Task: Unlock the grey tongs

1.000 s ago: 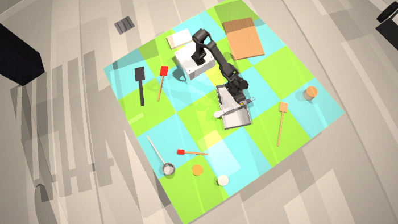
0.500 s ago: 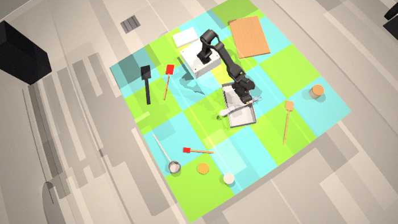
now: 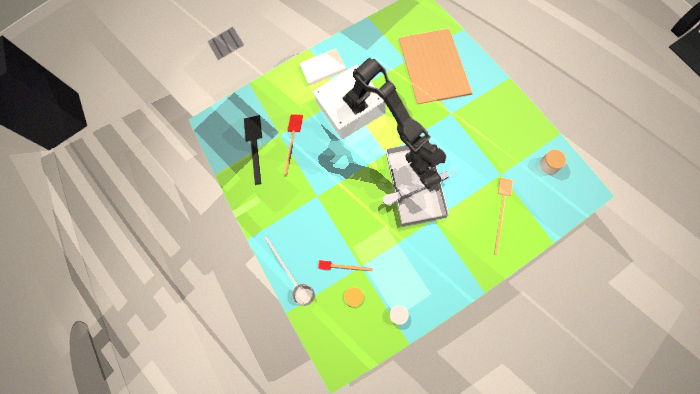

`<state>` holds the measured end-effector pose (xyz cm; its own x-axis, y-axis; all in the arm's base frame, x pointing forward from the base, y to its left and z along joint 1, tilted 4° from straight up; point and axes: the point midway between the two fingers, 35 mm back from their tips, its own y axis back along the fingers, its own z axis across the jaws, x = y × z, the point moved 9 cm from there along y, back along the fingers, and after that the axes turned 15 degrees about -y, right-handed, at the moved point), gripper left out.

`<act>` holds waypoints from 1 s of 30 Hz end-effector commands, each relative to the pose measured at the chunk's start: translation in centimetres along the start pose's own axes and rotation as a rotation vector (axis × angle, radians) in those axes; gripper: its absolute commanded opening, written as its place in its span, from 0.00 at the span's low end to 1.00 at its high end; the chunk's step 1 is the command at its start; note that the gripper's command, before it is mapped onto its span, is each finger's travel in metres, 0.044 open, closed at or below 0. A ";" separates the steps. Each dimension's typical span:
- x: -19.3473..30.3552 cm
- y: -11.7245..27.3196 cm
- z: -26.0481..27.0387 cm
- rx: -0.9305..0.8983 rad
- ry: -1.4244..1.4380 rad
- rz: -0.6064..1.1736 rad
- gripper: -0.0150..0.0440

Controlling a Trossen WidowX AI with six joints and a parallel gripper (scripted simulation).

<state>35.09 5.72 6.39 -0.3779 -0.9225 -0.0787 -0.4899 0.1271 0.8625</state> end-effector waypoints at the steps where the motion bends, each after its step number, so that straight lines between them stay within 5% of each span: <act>1: -0.1 -0.8 -0.2 0.003 0.005 -0.005 0.69; 22: 0.1 -3.9 0.0 0.005 0.005 -0.005 0.69; 30: 0.2 -3.5 0.2 0.001 0.000 0.000 0.37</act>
<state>36.63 5.19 3.28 -0.3778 -0.9225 -0.0793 -0.4921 0.1275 0.8612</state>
